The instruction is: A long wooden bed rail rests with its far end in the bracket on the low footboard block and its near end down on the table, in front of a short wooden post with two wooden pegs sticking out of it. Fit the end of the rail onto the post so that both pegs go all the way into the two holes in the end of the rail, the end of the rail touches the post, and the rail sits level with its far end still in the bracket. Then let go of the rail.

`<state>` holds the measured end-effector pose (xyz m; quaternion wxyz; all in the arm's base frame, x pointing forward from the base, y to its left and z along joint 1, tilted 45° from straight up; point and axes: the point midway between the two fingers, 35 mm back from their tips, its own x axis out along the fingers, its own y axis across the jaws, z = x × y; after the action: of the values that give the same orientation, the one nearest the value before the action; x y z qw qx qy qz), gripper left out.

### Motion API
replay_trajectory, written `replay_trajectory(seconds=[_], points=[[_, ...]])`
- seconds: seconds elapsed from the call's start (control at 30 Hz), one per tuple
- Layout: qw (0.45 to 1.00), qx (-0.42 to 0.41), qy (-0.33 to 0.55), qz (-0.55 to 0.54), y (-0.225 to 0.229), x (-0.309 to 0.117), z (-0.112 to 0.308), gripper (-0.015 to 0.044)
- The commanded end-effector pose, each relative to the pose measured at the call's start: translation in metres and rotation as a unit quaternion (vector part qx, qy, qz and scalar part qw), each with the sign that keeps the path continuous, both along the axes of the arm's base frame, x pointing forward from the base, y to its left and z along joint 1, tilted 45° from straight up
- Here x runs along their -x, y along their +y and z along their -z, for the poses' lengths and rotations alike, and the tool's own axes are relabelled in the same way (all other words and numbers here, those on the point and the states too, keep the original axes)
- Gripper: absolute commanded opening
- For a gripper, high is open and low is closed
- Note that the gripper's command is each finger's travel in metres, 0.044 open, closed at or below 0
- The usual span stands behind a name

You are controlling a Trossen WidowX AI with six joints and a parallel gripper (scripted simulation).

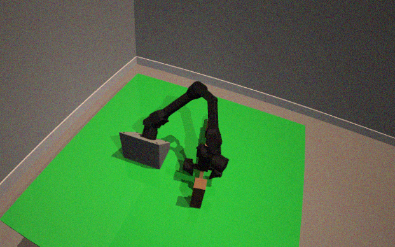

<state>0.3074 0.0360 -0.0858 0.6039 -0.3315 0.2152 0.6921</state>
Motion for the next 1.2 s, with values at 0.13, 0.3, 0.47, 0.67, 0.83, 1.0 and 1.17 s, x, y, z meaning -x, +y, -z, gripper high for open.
replay_trajectory(seconds=[0.13, 0.3, 0.47, 0.67, 0.83, 1.0, 1.17], points=[[1.000, -0.001, 0.000, 0.002, 0.0008, 0.0000, 0.0005, 0.0256], [1.000, -0.001, 0.000, 0.002, 0.0008, 0.0000, 0.0005, 0.0125], [1.000, -0.001, 0.000, 0.002, 0.0008, 0.0000, 0.0005, 0.0053], [1.000, -0.001, 0.000, 0.002, 0.0008, 0.0000, 0.0005, 0.0000], [1.000, -0.001, 0.000, 0.002, 0.0008, 0.0000, 0.0005, 0.0000], [1.000, -0.001, 0.000, 0.002, 0.0008, 0.0000, 0.0005, 0.0000], [1.000, -0.001, 0.000, 0.002, -0.0013, 0.0003, -0.0011, 0.0000]])
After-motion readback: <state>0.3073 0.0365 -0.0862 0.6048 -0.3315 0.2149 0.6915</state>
